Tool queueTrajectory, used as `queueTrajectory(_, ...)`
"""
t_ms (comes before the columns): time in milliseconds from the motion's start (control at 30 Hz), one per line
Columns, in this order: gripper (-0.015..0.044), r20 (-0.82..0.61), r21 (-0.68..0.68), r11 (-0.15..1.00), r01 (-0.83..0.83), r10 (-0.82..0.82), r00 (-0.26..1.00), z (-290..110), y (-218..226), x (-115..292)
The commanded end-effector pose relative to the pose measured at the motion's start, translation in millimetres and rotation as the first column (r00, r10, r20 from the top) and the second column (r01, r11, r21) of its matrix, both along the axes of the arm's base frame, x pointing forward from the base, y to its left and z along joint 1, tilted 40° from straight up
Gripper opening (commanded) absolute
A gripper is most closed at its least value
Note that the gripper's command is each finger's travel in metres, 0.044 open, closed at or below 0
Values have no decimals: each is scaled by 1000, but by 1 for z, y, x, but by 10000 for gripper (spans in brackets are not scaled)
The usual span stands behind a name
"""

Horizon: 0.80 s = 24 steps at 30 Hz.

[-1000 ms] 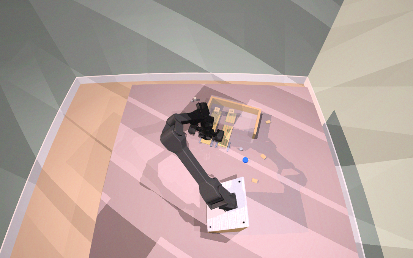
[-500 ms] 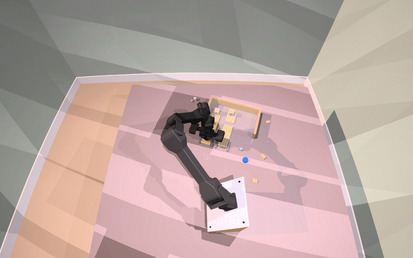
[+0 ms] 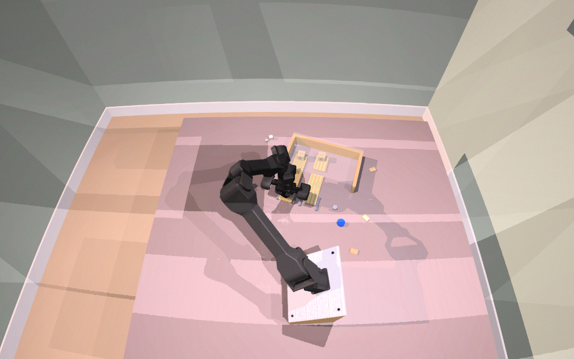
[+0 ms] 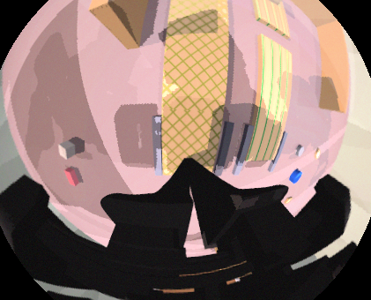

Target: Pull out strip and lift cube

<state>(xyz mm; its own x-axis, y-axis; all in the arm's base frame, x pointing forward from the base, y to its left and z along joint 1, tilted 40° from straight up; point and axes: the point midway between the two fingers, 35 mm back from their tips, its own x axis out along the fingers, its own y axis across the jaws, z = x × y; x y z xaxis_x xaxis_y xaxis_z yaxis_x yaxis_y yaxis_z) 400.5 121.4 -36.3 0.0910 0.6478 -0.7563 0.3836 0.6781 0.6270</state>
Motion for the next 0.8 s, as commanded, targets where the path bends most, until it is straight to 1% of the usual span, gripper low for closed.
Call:
queueTrajectory(0,0,-15,0,1000,-4,4,1000,-2,6,-10)
queueTrajectory(767,0,-18,1,1000,-4,4,1000,2,20,-42)
